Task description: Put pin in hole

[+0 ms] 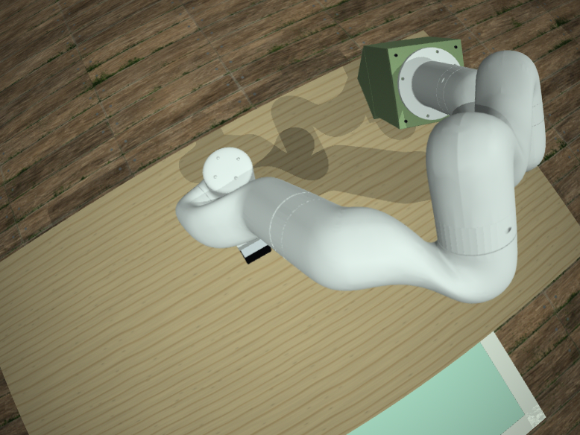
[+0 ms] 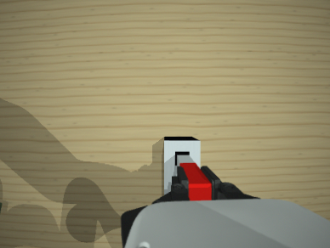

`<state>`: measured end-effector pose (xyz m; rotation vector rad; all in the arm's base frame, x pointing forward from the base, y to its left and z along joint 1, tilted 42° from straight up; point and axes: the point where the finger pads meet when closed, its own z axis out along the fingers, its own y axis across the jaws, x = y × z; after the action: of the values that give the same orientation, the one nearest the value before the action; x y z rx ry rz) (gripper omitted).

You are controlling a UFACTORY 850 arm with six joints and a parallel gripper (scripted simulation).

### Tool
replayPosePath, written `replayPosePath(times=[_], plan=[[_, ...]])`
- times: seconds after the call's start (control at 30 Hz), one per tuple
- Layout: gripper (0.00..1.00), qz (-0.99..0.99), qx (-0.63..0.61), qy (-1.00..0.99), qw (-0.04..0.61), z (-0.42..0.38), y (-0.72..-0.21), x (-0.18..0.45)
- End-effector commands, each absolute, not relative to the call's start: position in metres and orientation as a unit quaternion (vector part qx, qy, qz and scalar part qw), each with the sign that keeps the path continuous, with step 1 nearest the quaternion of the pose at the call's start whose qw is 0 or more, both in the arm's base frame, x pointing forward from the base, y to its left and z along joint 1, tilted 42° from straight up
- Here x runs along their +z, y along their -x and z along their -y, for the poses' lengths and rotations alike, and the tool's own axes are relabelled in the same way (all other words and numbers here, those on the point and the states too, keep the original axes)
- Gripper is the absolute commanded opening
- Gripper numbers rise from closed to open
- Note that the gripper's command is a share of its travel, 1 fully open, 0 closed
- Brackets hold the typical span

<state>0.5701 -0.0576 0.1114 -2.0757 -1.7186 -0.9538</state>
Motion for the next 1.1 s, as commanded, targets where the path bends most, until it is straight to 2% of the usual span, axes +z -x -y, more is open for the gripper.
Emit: replayPosePath(times=[0.0,1.07], plan=[[0.0,0.595,-0.331,0.719,0.14,0.0583,-0.5706,0.112],[0.0,0.595,-0.331,0.719,0.14,0.0559,-0.5719,0.109]])
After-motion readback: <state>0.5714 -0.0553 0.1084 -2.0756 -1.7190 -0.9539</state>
